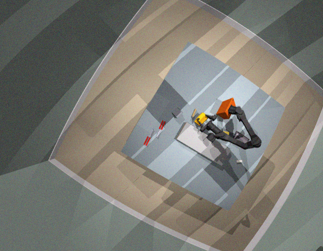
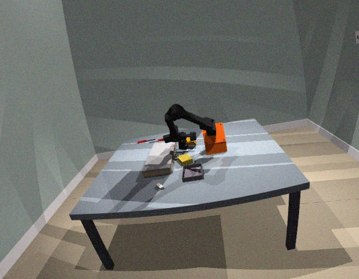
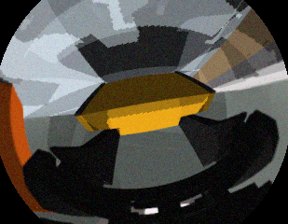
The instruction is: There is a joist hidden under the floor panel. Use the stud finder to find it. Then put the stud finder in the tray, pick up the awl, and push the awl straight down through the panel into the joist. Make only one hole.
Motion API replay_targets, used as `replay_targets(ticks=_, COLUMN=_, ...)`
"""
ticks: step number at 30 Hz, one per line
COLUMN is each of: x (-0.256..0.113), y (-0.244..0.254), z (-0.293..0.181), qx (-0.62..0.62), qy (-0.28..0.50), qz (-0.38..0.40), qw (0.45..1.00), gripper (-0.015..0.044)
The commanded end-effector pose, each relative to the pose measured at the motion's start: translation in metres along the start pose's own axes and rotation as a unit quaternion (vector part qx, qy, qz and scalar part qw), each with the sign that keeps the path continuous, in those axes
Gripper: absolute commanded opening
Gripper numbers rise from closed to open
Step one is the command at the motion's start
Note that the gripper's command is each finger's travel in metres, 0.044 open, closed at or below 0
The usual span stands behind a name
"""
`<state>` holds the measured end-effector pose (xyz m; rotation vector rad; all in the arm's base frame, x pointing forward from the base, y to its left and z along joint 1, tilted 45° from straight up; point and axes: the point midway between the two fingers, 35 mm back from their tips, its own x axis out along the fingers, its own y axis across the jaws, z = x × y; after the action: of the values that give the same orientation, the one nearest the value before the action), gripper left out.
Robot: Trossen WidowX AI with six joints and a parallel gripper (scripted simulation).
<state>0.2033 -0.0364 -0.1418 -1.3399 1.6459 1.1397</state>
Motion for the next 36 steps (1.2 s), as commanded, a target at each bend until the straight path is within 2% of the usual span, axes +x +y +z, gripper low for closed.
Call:
replay_targets(ticks=1, x=0.0013, y=0.0003, z=0.0019, qx=0.001, qy=0.001, qz=0.001, qw=1.0, gripper=0.0105)
replay_targets(ticks=11, x=0.0004, y=-0.0013, z=0.0064, qx=0.0, qy=0.0, qz=0.0, qw=1.0, gripper=0.0368)
replay_targets(ticks=12, x=0.0, y=-0.0013, z=0.0069, qx=0.0, qy=0.0, qz=0.0, qw=1.0, gripper=0.0378)
replay_targets(ticks=36, x=-0.002, y=-0.0012, z=0.0094, qx=0.0, qy=0.0, qz=0.0, qw=1.0, gripper=0.0378)
